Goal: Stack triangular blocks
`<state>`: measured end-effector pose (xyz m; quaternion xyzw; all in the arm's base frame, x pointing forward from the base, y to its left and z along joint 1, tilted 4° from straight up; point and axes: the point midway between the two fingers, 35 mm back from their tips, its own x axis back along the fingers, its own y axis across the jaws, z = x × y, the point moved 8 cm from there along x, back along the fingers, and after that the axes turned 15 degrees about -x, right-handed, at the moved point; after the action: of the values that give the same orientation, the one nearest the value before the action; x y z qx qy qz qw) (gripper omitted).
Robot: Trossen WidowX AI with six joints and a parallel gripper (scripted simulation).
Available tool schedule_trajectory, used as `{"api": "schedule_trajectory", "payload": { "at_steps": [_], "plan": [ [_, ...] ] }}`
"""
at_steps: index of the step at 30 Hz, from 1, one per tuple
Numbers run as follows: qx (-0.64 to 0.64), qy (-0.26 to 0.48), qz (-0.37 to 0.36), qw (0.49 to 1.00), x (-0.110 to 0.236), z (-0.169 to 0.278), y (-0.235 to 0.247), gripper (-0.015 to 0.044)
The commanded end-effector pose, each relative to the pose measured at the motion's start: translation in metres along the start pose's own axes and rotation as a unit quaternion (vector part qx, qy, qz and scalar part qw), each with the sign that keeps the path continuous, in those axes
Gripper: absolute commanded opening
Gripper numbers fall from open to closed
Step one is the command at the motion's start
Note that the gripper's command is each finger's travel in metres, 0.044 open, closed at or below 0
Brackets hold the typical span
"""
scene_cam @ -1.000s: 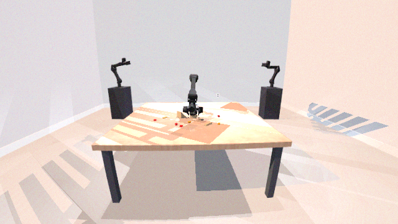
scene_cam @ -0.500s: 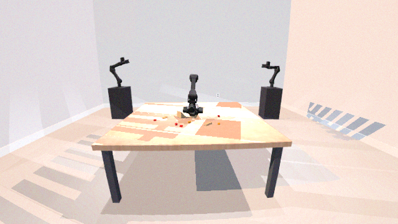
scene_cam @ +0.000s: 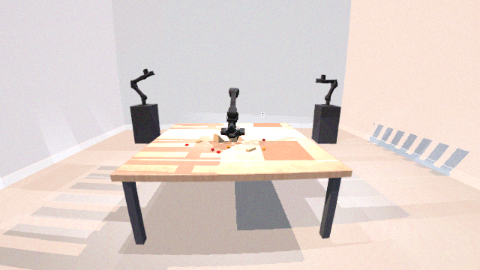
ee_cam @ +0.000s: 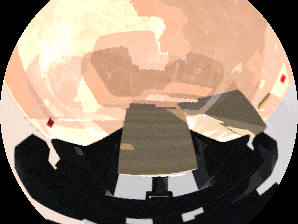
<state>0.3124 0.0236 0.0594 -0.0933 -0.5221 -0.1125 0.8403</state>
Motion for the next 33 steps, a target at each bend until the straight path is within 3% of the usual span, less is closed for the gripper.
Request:
{"api": "schedule_trajectory", "payload": {
  "at_steps": [1, 17, 33],
  "plan": [
    [-0.002, -0.043, -0.009, 0.999, 0.001, 0.013, -0.003, 0.0000],
    [-0.002, -0.240, -0.061, 0.969, -0.006, 0.071, -0.018, 0.0000],
    [-0.001, -0.427, -0.111, 0.897, -0.037, 0.122, -0.032, 0.0000]
  ]
}}
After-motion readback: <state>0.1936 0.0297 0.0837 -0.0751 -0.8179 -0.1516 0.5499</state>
